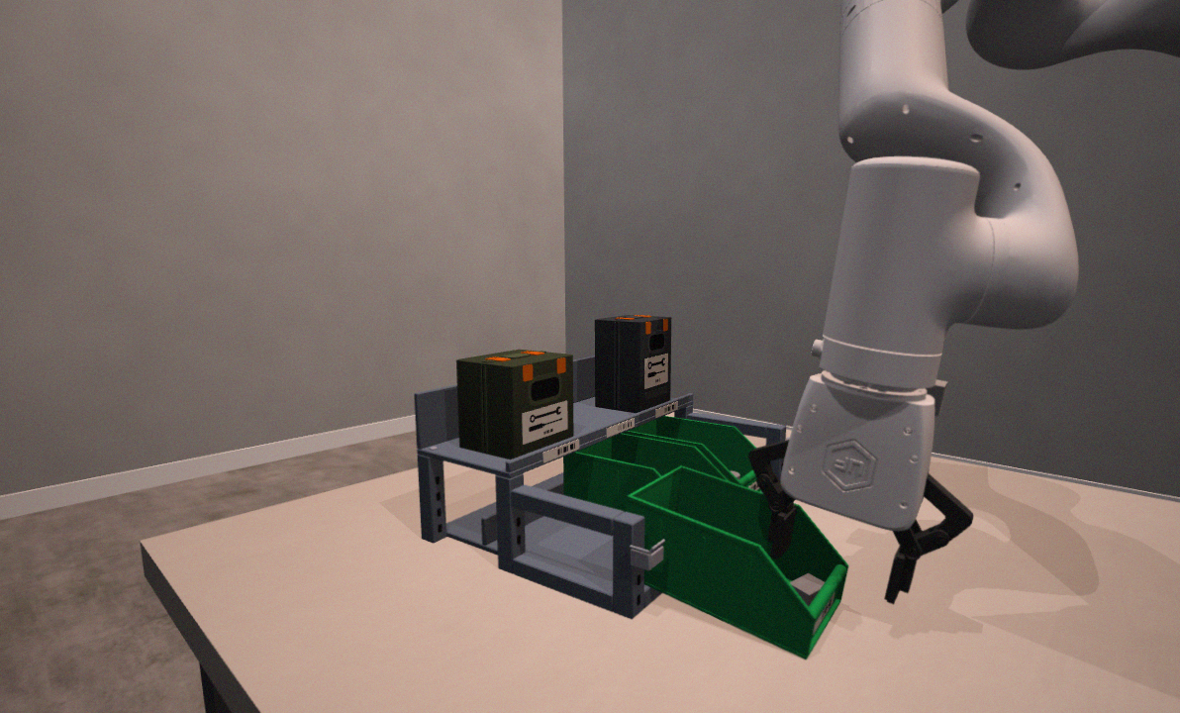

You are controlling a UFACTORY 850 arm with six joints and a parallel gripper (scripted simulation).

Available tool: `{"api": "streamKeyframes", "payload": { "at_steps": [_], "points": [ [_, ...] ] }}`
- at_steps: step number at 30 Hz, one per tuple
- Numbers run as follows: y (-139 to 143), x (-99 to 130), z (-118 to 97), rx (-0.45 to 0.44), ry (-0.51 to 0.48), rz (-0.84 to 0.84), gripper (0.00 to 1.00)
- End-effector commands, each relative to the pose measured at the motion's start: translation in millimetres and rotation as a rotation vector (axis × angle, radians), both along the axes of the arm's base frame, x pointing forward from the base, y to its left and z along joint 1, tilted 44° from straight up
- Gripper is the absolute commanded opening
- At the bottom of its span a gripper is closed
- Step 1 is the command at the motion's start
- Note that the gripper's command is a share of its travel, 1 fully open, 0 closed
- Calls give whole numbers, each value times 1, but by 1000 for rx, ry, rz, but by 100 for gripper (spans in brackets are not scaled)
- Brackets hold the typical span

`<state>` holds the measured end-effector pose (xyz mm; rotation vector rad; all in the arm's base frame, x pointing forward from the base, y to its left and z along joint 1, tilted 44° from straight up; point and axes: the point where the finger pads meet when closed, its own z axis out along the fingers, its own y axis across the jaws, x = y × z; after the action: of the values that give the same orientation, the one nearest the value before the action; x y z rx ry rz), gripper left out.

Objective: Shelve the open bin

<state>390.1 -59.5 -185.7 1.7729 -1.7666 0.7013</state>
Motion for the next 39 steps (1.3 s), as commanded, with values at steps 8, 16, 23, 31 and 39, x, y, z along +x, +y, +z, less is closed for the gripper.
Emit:
{"api": "streamKeyframes", "payload": {
  "at_steps": [8, 16, 23, 31, 39],
  "points": [
    [-5, 1, -6, 0, -1, 0, 100],
    [-6, 1, -7, 0, -1, 0, 100],
    [-8, 1, -9, 0, -1, 0, 100],
    [-8, 1, -9, 0, -1, 0, 100],
    [-8, 0, -8, 0, -1, 0, 100]
  ]
}}
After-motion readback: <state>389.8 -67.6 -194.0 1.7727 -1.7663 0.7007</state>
